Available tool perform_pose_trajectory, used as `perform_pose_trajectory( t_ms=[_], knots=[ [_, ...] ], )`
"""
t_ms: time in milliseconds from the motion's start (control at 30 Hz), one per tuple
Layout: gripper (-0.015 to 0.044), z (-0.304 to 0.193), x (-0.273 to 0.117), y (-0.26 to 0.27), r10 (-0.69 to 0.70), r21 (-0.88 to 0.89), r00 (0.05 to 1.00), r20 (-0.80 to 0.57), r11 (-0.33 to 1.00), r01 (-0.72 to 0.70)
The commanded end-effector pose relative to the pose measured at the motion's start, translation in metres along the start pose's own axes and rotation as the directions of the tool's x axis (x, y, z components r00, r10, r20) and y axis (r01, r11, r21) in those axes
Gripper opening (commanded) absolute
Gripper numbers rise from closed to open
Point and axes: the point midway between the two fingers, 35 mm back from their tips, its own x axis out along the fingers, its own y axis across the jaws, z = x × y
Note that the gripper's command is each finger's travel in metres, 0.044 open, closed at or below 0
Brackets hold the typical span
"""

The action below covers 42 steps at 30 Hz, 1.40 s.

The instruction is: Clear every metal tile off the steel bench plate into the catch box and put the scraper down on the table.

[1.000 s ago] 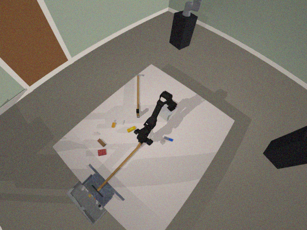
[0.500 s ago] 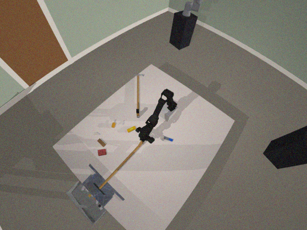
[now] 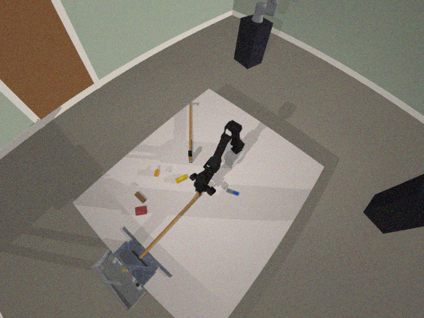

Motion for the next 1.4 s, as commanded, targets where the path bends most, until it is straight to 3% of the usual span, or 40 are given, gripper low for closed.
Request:
perform_pose_trajectory(
  t_ms=[0,1367],
  knots=[
    [0.0,-0.002,-0.007,-0.001,-0.004,0.006,1.0,0.015,1.0,0.004],
    [0.0,-0.057,-0.043,-0.002,-0.004,0.007,1.0,0.017,1.0,0.004]
  ],
)
